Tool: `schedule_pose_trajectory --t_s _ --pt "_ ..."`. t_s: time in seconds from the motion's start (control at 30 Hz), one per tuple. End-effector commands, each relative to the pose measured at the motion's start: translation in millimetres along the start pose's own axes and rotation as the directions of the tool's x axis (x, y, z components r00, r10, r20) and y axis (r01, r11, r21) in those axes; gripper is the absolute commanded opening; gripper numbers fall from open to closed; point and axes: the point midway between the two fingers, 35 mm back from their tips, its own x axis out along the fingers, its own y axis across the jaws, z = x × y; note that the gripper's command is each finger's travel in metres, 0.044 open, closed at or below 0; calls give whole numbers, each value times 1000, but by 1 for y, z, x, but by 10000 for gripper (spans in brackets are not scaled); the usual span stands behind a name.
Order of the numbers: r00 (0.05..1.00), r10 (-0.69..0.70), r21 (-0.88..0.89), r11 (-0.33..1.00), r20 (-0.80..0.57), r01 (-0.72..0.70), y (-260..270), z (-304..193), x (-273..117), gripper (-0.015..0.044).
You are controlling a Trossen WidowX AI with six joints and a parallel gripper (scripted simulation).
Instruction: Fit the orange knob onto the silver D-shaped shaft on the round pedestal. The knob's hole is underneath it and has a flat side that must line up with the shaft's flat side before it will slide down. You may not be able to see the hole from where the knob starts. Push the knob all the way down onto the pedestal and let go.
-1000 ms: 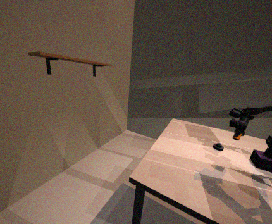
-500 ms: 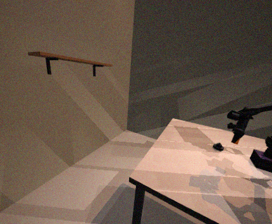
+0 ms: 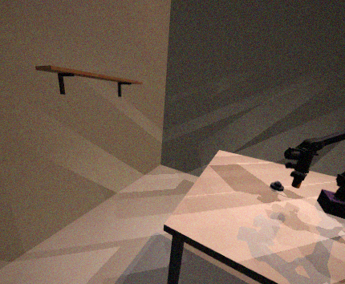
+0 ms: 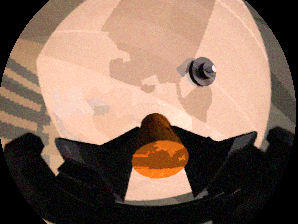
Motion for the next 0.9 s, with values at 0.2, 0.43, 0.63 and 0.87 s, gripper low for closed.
schedule_pose_trajectory --t_s 0.2,0.43,0.63,0.87 --pt "1000 -17 6 1000 12 17 6 9 48 0" --pt "1000 -21 7 1000 10 21 7 11 84 0" --pt "1000 -25 7 1000 9 25 7 11 111 0" --pt "1000 -28 7 1000 8 27 7 10 130 0"
